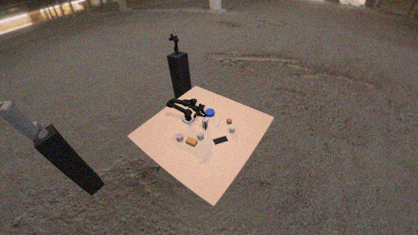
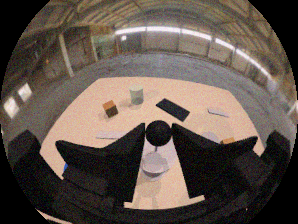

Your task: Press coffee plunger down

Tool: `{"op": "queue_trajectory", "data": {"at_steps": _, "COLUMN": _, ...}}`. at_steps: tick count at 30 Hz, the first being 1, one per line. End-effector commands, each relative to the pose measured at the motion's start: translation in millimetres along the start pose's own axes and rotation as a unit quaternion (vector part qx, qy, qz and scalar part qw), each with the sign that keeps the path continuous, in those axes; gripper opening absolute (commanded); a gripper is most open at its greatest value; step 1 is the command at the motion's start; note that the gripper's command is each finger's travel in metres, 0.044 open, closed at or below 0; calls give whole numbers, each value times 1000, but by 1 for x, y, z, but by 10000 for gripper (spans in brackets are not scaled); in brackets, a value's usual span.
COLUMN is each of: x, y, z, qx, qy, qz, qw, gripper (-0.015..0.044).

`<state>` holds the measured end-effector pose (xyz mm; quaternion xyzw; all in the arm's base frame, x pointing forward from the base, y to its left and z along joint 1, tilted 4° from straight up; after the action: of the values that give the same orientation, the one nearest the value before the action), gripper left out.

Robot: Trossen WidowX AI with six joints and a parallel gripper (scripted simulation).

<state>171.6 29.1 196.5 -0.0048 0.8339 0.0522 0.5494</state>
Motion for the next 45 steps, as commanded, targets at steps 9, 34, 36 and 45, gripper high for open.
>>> {"op": "queue_trajectory", "data": {"at_steps": 9, "x": 17, "y": -2, "z": 11, "qx": 7, "qy": 36, "qz": -9, "qw": 999, "gripper": 118}}
{"op": "queue_trajectory", "data": {"at_steps": 34, "x": 13, "y": -1, "z": 15, "qx": 7, "qy": 36, "qz": -9, "qw": 999, "gripper": 118}}
{"op": "queue_trajectory", "data": {"at_steps": 36, "x": 13, "y": -1, "z": 15, "qx": 7, "qy": 36, "qz": -9, "qw": 999, "gripper": 118}}
{"op": "queue_trajectory", "data": {"at_steps": 45, "x": 12, "y": -1, "z": 16, "qx": 7, "qy": 36, "qz": -9, "qw": 999, "gripper": 118}}
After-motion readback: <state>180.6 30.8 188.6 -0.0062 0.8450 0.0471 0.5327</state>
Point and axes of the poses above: the point midway between the two fingers, 35 mm back from their tips, its own z axis out along the fingers, its own y axis across the jaws, x = y × z, the point moved 4 cm from there along -z, back along the fingers, and after that the axes turned 7 degrees about z, right-handed, at the moved point
